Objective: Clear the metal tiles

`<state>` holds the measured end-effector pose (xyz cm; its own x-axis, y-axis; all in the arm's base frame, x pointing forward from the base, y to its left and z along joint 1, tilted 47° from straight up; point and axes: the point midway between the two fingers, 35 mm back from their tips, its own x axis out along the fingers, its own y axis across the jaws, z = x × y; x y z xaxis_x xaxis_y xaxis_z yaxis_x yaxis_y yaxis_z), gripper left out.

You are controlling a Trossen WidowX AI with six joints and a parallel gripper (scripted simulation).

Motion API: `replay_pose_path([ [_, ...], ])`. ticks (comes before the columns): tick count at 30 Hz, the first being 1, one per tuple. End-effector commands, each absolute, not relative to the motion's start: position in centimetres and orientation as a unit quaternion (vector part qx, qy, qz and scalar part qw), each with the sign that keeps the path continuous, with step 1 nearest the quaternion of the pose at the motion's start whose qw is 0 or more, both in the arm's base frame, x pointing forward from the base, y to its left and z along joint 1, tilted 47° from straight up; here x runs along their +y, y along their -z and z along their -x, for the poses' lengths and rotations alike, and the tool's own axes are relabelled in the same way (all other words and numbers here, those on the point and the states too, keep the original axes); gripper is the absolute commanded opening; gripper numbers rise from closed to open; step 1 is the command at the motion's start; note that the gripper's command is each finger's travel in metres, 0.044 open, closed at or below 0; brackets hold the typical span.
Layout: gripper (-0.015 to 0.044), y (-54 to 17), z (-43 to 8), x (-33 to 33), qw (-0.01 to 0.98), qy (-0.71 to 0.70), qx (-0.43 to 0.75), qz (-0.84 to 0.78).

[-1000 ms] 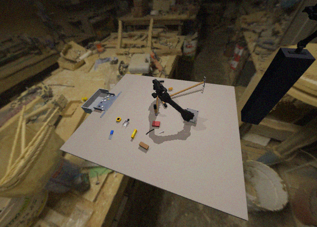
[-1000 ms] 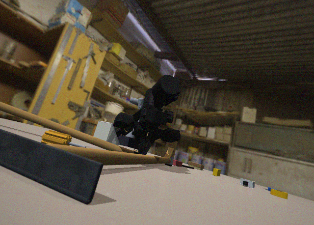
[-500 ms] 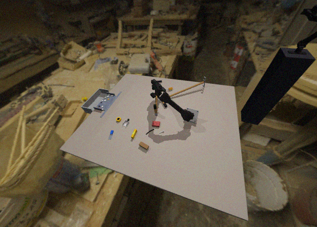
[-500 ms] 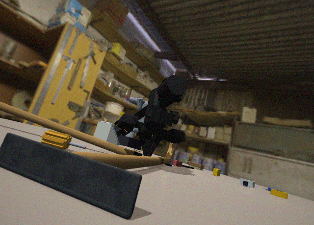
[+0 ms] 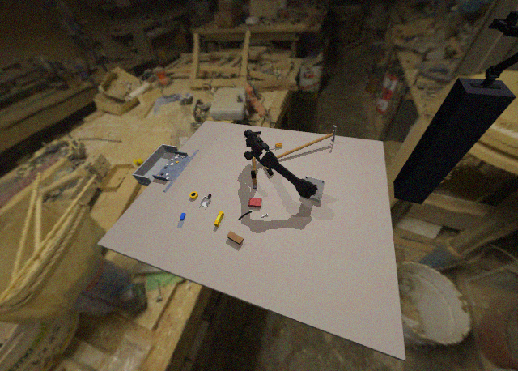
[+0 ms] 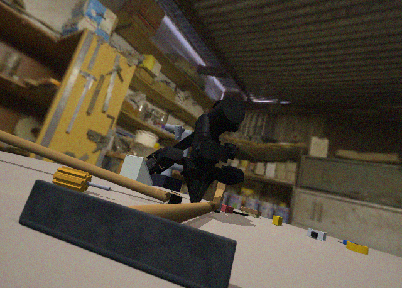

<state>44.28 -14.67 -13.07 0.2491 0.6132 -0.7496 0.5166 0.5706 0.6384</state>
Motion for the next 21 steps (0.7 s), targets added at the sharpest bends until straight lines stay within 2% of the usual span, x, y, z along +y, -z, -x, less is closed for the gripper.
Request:
replay_pose_path([
  [1,0.0000,13.1,-44.9,-14.1,0.640,-0.041,0.613,-0.462],
  [21,0.0000,12.5,-46.7,-13.5,0.640,-0.042,0.613,-0.462],
])
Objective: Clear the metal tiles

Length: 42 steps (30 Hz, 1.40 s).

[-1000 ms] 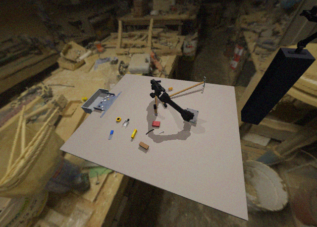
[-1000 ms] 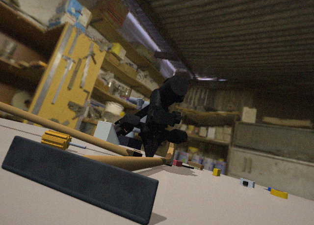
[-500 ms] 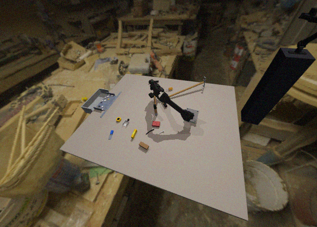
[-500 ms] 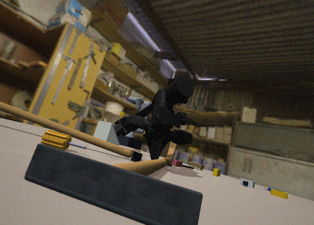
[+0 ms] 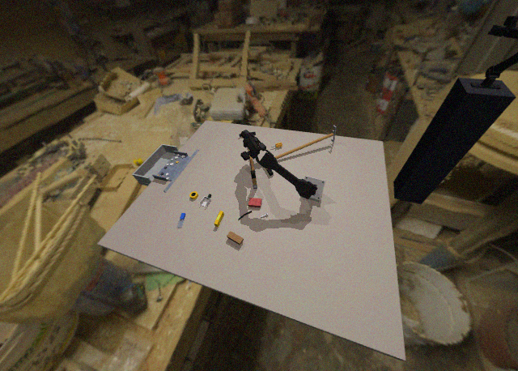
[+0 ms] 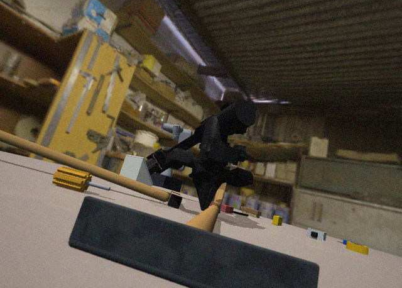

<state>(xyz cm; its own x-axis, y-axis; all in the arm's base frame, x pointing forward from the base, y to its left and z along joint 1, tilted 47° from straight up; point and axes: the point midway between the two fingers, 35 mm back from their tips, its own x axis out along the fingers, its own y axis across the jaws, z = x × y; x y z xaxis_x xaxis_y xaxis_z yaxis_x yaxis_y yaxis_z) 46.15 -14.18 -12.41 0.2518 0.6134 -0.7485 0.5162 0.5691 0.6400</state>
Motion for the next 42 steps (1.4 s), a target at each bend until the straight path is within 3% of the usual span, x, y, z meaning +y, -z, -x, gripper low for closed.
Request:
replay_pose_path([
  [1,0.0000,12.5,-46.8,-13.4,0.639,-0.043,0.613,-0.462],
  [27,0.0000,8.1,-46.0,-18.4,0.643,-0.037,0.610,-0.462],
  [42,0.0000,4.3,-43.1,-24.0,0.700,-0.035,0.556,-0.447],
])
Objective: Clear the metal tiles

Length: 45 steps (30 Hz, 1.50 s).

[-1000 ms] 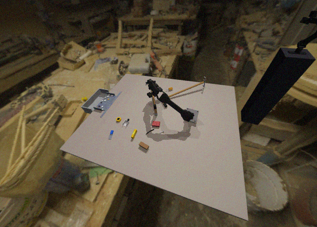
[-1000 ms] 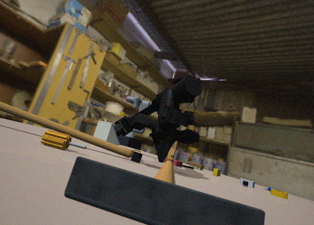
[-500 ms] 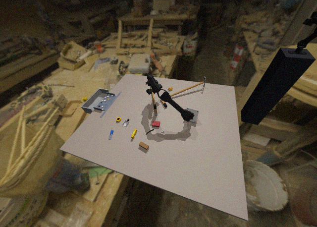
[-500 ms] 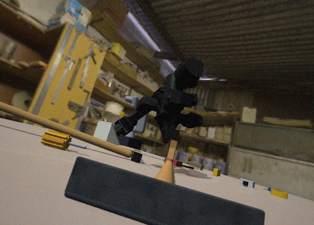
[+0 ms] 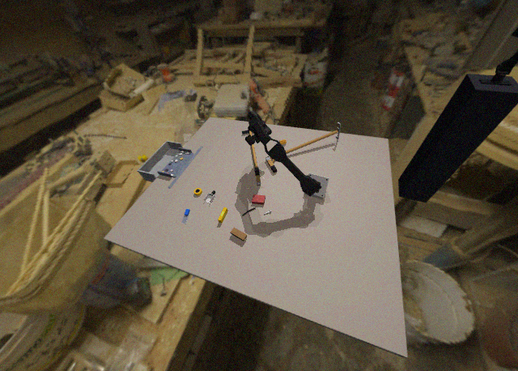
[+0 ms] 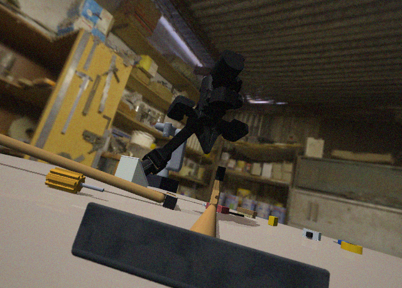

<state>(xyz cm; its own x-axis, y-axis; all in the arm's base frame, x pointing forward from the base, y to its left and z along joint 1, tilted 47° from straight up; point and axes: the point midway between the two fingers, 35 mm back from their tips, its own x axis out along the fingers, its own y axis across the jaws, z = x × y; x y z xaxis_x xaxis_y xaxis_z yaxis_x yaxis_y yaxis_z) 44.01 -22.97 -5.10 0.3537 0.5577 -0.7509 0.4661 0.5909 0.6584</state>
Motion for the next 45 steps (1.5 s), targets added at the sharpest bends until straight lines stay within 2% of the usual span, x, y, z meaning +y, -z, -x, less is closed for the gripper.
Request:
replay_pose_path([
  [1,0.0000,4.1,-42.8,-24.4,0.704,-0.034,0.552,-0.445],
  [11,0.0000,3.1,-41.7,-25.8,0.721,-0.031,0.536,-0.438],
  [45,0.0000,8.8,-43.2,-20.8,0.722,-0.031,0.535,-0.438],
])
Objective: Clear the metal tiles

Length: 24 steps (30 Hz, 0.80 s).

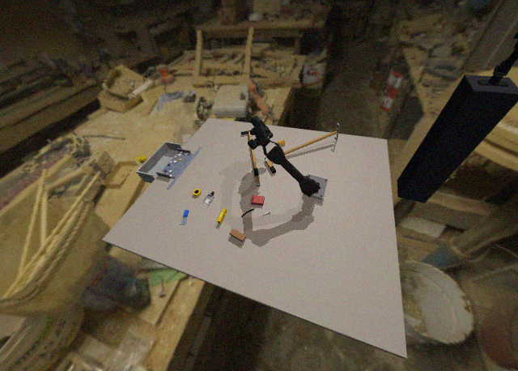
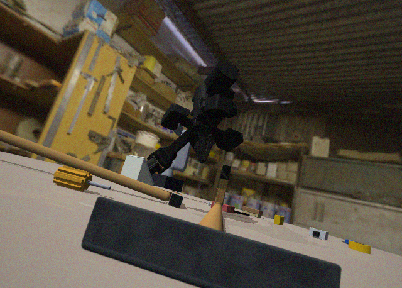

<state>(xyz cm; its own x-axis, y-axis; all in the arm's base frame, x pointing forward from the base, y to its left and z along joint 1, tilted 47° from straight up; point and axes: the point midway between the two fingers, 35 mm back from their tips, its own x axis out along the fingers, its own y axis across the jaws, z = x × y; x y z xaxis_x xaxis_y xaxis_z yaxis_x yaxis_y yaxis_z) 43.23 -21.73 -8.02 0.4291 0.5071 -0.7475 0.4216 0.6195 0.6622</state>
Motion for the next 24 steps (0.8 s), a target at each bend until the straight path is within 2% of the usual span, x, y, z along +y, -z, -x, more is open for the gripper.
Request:
replay_pose_path([
  [1,0.0000,8.9,-43.2,-20.7,0.722,-0.031,0.535,-0.438],
  [24,0.0000,12.3,-43.2,-16.8,0.721,-0.033,0.534,-0.440],
])
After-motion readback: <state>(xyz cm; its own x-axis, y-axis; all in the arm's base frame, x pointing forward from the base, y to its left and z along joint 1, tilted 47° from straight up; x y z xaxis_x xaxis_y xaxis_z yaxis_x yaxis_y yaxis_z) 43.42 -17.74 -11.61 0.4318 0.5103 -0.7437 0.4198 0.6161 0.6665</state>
